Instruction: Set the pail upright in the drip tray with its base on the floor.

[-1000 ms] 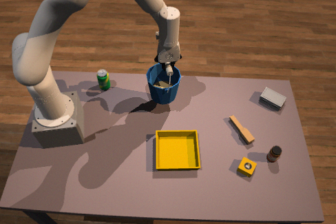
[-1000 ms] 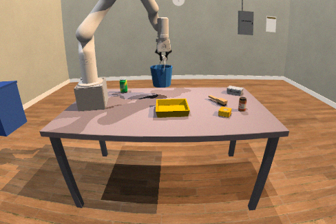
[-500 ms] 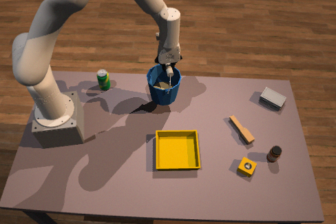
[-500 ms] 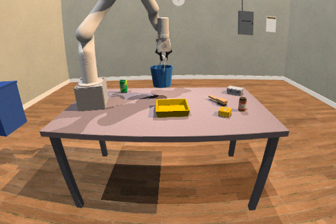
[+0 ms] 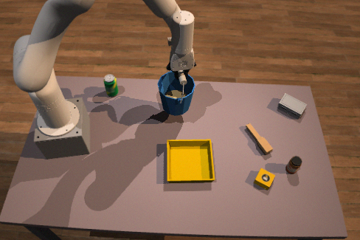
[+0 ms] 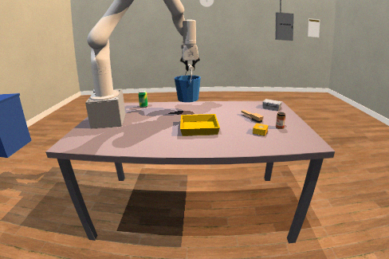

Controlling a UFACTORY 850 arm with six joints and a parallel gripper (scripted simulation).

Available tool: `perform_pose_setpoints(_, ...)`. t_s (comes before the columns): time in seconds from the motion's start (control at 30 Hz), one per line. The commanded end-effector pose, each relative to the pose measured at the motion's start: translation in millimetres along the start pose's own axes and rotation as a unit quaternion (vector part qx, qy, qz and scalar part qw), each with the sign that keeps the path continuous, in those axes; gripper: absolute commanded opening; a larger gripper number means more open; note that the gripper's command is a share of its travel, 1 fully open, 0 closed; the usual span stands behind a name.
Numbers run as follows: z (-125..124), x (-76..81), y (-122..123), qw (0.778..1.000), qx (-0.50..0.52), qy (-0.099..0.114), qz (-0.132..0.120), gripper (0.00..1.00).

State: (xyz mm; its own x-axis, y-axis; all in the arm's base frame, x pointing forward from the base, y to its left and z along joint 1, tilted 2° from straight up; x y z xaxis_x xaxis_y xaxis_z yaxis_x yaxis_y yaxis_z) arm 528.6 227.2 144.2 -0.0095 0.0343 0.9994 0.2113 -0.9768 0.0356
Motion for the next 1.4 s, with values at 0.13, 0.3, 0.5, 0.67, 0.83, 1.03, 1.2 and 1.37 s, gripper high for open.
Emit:
perform_pose_setpoints(0.13,2.3,1.0,10.1,1.000,0.000,0.001,0.000,0.00)
perform_pose_setpoints(0.3,3.6,1.0,19.9,1.000,0.000,0.001,0.000,0.00)
perform_pose_setpoints(0.5,5.4,1.0,33.3,1.000,0.000,0.001,0.000,0.00)
perform_pose_setpoints(0.67,6.4,1.0,40.6,1.000,0.000,0.001,0.000,0.00)
perform_pose_setpoints(0.83,8.2,1.0,53.6,1.000,0.000,0.001,0.000,0.00)
perform_pose_setpoints(1.03,10.4,1.0,70.3,1.000,0.000,0.001,0.000,0.00)
perform_pose_setpoints(1.2,11.6,1.0,79.0,1.000,0.000,0.001,0.000,0.00)
perform_pose_setpoints(1.37,13.6,1.0,94.1,1.000,0.000,0.001,0.000,0.00)
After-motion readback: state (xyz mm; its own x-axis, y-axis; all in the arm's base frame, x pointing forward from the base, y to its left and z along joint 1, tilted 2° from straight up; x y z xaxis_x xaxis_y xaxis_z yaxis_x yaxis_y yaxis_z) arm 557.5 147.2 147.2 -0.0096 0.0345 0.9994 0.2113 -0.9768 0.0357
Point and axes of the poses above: the point where the finger pads meet when closed, its own x axis back along the fingers, its own z axis across the jaws, y = z × x, the point moved 2 cm from there along x, back along the fingers, and after that the axes turned 6 degrees about -x, right-handed, at the moved point
